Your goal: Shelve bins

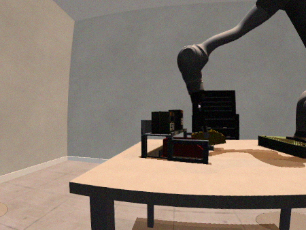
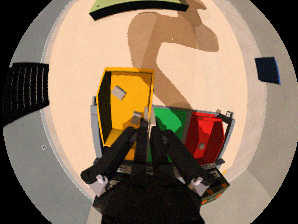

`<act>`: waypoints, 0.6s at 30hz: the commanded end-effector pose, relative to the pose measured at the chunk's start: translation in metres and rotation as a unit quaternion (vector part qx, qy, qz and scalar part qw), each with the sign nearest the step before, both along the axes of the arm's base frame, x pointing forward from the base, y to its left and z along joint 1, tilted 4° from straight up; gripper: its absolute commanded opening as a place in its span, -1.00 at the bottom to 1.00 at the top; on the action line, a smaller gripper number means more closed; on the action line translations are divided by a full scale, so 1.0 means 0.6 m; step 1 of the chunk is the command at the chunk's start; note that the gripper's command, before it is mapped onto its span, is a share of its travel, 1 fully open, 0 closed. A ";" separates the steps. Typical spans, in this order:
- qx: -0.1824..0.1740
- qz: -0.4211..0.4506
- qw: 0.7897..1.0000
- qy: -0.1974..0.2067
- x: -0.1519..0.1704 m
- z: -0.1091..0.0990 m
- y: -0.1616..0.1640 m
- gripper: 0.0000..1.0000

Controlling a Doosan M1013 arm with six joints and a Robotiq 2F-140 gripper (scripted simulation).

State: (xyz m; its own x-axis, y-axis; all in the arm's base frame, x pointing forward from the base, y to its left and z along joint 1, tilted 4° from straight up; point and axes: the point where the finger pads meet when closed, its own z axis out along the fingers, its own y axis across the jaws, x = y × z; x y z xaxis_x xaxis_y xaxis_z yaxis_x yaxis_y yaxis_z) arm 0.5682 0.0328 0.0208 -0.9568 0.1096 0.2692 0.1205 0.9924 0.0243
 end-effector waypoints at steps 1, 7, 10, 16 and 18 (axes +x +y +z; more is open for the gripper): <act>0.000 0.000 1.000 -0.002 0.002 0.000 0.000 -0.80; 0.000 0.000 1.000 -0.004 0.005 -0.001 -0.001 -0.80; -0.001 0.000 1.000 -0.007 0.008 -0.002 -0.001 -0.80; -0.001 0.000 1.000 -0.012 0.014 -0.003 -0.002 -0.80; -0.002 0.000 1.000 -0.013 0.016 -0.004 -0.002 -0.80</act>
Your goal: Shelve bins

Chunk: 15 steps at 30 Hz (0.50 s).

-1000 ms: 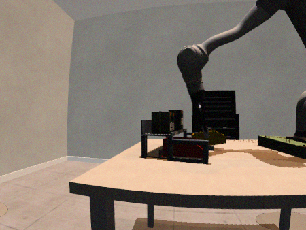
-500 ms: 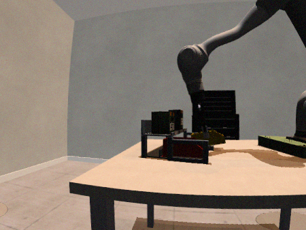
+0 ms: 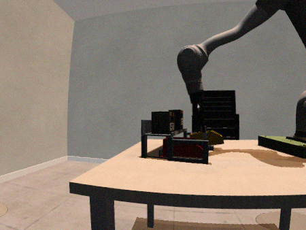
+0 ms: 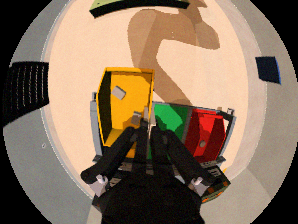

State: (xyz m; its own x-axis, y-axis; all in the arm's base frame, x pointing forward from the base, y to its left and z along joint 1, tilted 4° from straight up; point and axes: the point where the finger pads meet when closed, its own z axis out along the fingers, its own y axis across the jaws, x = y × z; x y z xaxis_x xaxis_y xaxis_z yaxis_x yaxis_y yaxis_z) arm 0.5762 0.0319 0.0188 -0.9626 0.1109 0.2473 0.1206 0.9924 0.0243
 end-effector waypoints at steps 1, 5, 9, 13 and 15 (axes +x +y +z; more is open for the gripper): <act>0.000 0.000 1.000 -0.003 0.003 -0.001 0.000 -0.80; 0.000 0.000 1.000 -0.005 0.006 -0.001 -0.001 -0.80; -0.001 0.000 1.000 -0.007 0.008 -0.002 -0.001 -0.80; -0.001 0.000 1.000 -0.009 0.010 -0.002 -0.001 -0.80; -0.001 0.000 1.000 -0.009 0.011 -0.003 -0.001 -0.80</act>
